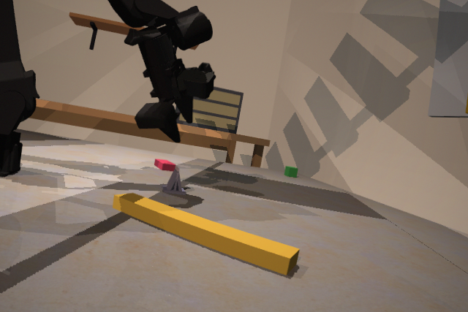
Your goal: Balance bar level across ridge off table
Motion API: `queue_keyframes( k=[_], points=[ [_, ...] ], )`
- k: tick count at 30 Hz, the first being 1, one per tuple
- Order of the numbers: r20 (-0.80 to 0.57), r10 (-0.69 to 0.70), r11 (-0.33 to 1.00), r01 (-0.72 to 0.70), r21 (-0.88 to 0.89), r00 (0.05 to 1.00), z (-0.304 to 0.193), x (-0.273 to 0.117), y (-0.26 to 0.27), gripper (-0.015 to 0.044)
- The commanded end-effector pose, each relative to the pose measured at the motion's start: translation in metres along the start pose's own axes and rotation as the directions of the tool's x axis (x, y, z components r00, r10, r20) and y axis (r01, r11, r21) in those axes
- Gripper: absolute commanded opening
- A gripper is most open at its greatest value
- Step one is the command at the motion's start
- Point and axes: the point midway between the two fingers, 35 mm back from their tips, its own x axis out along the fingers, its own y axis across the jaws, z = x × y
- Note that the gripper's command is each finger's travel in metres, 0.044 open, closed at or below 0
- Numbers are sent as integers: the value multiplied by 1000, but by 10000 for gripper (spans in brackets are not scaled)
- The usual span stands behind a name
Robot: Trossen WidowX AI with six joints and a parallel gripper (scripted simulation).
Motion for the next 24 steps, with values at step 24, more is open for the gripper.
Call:
queue_keyframes(
  k=[24],
  points=[
    [31, -401, 913, 397, 90, 916, 100, -39, -100, 315]
  ],
)
